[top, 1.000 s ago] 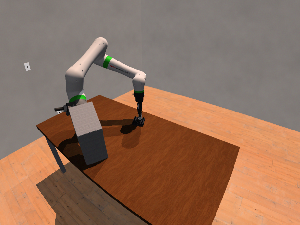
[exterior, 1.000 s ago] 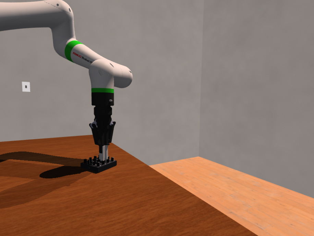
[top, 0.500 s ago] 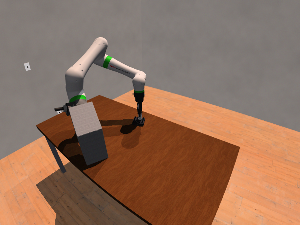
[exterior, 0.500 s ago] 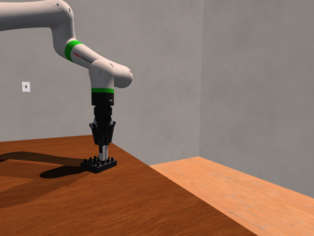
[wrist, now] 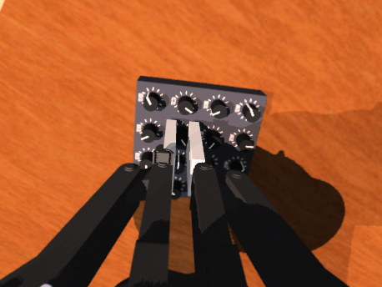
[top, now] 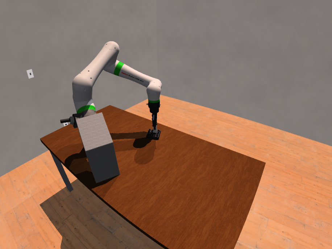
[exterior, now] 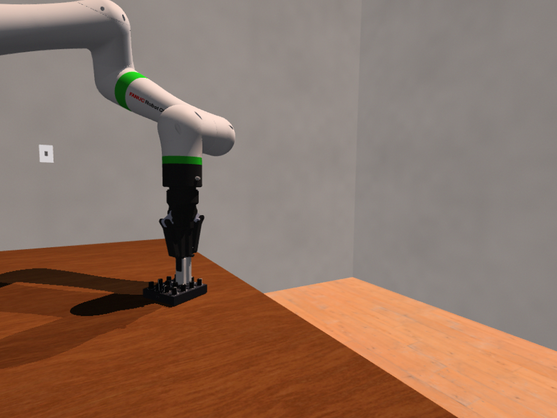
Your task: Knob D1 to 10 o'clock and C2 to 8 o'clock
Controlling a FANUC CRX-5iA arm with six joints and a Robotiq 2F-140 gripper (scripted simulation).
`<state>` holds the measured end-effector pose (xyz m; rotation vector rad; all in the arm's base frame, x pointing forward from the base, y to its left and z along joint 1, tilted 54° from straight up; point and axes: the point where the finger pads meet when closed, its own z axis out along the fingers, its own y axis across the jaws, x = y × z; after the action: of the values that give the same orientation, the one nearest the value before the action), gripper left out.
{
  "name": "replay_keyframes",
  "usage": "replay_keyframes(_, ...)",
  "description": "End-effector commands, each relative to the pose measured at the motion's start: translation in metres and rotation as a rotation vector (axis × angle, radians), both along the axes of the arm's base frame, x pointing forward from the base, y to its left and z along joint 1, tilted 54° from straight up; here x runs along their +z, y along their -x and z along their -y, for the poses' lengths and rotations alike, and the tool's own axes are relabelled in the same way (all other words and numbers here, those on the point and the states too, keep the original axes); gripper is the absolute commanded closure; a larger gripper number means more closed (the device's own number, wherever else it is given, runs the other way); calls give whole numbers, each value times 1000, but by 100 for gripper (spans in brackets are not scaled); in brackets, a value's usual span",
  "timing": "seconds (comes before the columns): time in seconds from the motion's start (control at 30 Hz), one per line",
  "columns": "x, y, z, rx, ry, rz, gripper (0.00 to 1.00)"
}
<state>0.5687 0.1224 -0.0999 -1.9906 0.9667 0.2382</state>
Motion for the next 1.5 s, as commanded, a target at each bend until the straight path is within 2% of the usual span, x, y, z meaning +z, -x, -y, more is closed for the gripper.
replay_keyframes(0.0, 0, 0, 0, 16, 5, 21, 95)
replay_keyframes(0.5, 0, 0, 0, 136, 44, 181, 95)
replay_keyframes(0.93, 0, 0, 0, 315, 102, 419, 95)
replay_keyframes(1.0, 0, 0, 0, 315, 102, 419, 95)
replay_keyframes(1.47, 0, 0, 0, 536, 173, 712, 95)
